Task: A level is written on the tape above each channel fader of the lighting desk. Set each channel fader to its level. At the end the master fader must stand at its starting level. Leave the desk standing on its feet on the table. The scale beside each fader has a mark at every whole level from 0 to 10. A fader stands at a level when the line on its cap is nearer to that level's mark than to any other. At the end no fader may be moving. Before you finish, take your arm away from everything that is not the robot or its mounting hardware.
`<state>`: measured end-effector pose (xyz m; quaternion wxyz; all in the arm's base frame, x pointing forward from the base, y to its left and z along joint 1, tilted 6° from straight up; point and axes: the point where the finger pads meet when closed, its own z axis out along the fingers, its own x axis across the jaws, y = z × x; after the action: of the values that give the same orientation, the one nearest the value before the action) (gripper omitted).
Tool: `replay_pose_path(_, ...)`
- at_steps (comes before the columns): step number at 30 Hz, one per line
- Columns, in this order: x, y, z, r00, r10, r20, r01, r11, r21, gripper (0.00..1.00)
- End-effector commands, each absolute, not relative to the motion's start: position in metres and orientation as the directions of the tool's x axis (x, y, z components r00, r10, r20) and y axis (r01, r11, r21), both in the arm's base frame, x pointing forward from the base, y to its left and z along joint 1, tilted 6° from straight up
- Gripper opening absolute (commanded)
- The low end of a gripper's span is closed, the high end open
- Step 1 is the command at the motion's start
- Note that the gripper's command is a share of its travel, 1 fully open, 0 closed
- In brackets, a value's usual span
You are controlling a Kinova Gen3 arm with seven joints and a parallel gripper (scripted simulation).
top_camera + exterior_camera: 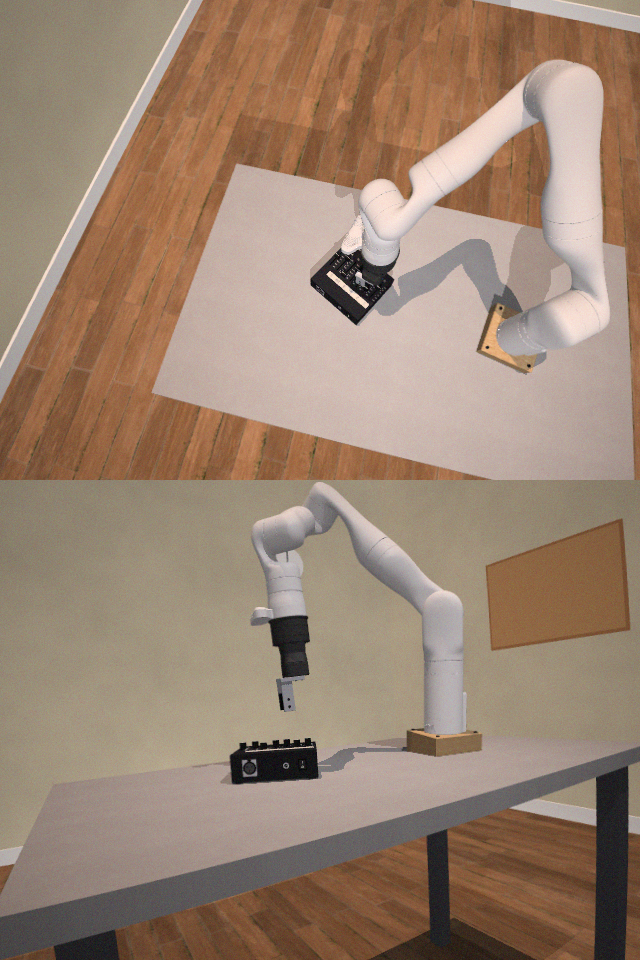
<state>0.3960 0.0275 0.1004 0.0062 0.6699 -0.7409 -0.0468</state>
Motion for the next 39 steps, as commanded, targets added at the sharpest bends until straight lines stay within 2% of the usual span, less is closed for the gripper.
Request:
replay_pose_path(1, 0.392, 0.027, 0.096, -0.054, -0.996, -0.065, -0.995, 0.048, 0.085, 1.0)
replay_pose_path(8, 0.385, 0.033, 0.087, 0.264, -0.961, -0.087, -0.961, -0.269, 0.056, 1.0)
replay_pose_path(15, 0.377, 0.038, 0.081, 0.536, -0.839, -0.096, -0.842, -0.54, 0.015, 1.0)
replay_pose_path(17, 0.377, 0.038, 0.081, 0.536, -0.839, -0.096, -0.842, -0.54, 0.015, 1.0)
replay_pose_path(29, 0.368, 0.044, 0.075, 0.827, -0.558, -0.074, -0.562, -0.826, -0.052, 1.0)
replay_pose_path(39, 0.364, 0.046, 0.073, 0.912, -0.408, -0.051, -0.411, -0.908, -0.078, 1.0)
